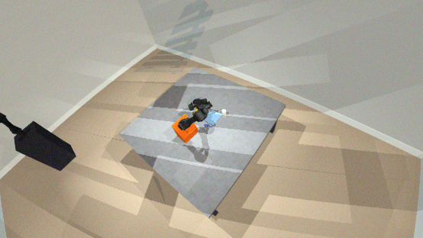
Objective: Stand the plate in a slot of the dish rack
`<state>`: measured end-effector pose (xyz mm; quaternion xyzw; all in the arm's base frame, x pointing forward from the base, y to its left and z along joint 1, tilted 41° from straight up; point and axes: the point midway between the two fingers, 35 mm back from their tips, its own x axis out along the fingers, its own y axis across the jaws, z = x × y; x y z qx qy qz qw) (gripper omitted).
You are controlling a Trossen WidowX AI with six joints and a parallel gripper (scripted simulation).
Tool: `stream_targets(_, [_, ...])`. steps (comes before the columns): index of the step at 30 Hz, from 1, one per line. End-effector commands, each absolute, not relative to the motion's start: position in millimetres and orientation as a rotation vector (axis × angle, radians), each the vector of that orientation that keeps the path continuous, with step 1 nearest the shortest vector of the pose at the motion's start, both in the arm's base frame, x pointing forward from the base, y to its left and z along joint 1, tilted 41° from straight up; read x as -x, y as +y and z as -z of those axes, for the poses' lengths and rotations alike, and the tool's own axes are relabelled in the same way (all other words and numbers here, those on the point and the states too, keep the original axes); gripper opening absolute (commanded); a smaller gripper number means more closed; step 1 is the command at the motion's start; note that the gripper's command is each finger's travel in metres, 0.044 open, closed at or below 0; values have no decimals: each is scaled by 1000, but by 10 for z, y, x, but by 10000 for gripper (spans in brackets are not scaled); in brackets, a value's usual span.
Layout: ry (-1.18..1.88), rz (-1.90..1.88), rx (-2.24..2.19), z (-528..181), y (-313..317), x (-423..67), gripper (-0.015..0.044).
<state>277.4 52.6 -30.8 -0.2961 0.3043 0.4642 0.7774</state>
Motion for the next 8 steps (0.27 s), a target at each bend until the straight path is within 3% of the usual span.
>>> stream_targets(1, [762, -973, 591, 320, 541, -2782, 400])
stream_targets(8, [987, -889, 494, 353, 557, -2740, 400])
